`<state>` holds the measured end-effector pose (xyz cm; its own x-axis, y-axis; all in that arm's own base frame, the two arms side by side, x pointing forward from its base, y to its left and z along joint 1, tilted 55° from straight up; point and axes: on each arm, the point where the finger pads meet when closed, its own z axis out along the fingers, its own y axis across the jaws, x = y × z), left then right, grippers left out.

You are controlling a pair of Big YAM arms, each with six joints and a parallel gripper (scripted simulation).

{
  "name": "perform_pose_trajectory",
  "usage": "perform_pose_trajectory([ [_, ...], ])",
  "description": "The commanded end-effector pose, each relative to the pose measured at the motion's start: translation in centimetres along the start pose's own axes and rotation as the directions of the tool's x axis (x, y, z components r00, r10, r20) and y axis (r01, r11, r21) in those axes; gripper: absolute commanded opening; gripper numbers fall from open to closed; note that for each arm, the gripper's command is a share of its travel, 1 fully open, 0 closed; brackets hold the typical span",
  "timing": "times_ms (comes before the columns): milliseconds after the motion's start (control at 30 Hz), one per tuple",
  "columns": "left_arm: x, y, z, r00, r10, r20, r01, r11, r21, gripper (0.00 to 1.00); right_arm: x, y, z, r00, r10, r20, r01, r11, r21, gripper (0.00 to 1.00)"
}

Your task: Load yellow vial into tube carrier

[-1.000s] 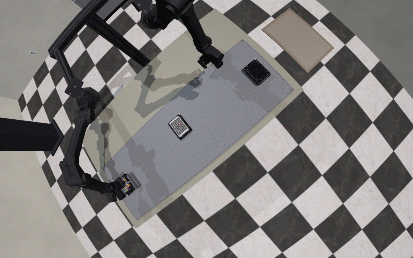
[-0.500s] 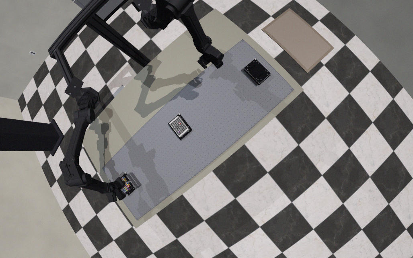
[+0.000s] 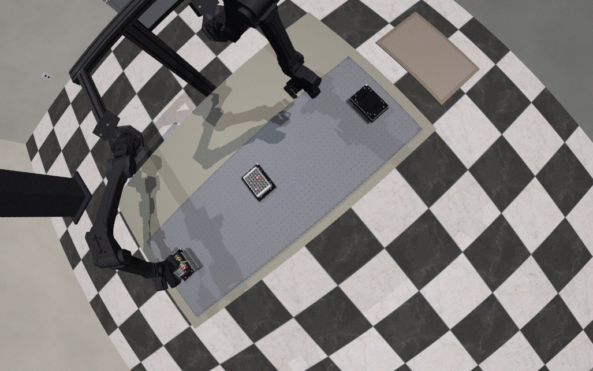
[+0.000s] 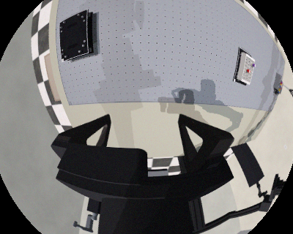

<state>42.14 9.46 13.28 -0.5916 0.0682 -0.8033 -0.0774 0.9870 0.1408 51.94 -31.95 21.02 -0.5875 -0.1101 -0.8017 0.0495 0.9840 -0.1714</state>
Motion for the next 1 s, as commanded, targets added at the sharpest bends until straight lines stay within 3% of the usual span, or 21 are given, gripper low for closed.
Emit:
perform_pose_trajectory([
  [0, -1.5, 0.6, -0.7, 0.999, 0.013, 0.049, -0.012, 1.000, -0.015, 1.00, -2.2, -2.0, -1.9, 0.999, -0.028, 0.045, 0.026, 0.999, 0.048, 0.07],
  [433, -1.5, 0.6, -0.7, 0.999, 0.013, 0.049, -0.012, 1.000, -0.015, 1.00, -1.7, -2.0, -1.2, 0.999, -0.024, 0.037, 0.022, 0.999, 0.044, 0.07],
  [467, -1.5, 0.6, -0.7, 0.999, 0.013, 0.049, -0.012, 1.000, -0.015, 1.00, -0.1, -2.0, -0.1, 1.000, -0.030, -0.004, 0.030, 0.999, 0.018, 0.07],
  [700, -1.5, 0.6, -0.7, 0.999, 0.013, 0.049, -0.012, 1.000, -0.015, 1.00, -0.8, -4.8, -0.6, 0.976, -0.215, -0.023, 0.215, 0.976, 0.018, 0.07],
  [767, -1.5, 0.6, -0.7, 0.999, 0.013, 0.049, -0.012, 1.000, -0.015, 1.00, -0.8, -4.8, -0.6, 0.976, -0.215, -0.023, 0.215, 0.976, 0.018, 0.07],
  [800, -1.5, 0.6, -0.7, 0.999, 0.013, 0.049, -0.012, 1.000, -0.015, 1.00, -1.9, -5.3, -1.6, 0.968, -0.250, -0.011, 0.251, 0.968, 0.033, 0.07],
  [833, -1.5, 0.6, -0.7, 0.999, 0.013, 0.049, -0.012, 1.000, -0.015, 1.00, -1.0, -5.6, -0.7, 0.963, -0.267, -0.028, 0.267, 0.963, 0.017, 0.07],
  [967, -1.5, 0.6, -0.7, 0.999, 0.013, 0.049, -0.012, 1.000, -0.015, 1.00, -1.4, -7.2, -0.9, 0.929, -0.368, -0.037, 0.368, 0.930, 0.013, 0.07],
])
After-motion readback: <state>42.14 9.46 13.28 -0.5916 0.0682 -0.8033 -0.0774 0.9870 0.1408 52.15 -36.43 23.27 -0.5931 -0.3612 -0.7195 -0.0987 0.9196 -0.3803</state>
